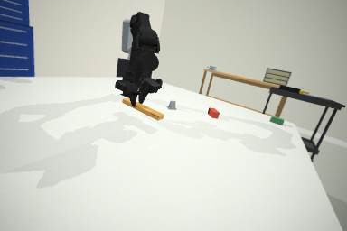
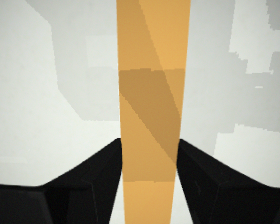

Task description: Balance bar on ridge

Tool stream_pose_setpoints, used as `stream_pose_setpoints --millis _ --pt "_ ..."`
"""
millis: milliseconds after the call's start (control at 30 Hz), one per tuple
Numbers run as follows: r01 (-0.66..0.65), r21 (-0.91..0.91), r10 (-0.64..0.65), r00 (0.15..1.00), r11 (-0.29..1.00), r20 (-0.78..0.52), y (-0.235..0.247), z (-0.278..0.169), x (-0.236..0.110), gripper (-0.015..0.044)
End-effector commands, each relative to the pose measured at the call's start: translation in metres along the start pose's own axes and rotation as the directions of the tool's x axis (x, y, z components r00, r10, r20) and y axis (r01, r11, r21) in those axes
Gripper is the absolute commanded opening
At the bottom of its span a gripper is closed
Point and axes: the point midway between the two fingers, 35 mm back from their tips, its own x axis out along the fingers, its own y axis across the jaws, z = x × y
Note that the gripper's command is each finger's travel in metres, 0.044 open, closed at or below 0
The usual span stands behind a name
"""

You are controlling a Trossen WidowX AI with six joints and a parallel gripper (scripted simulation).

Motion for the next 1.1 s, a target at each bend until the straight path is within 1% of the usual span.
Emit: stream_pose_setpoints --millis 0,467,600,1067 --pt "0.009 -0.003 -0.009 1.0 1.0 0.016 -0.001 0.001 -0.014 0.0" --pt "0.007 -0.005 -0.007 1.0 1.0 0.017 0.002 -0.002 -0.051 0.0" --pt "0.007 -0.004 -0.007 1.0 1.0 0.017 0.003 -0.002 -0.054 0.0" --pt "0.001 0.103 -0.003 1.0 0.995 0.018 0.053 0.015 -0.056 0.0"
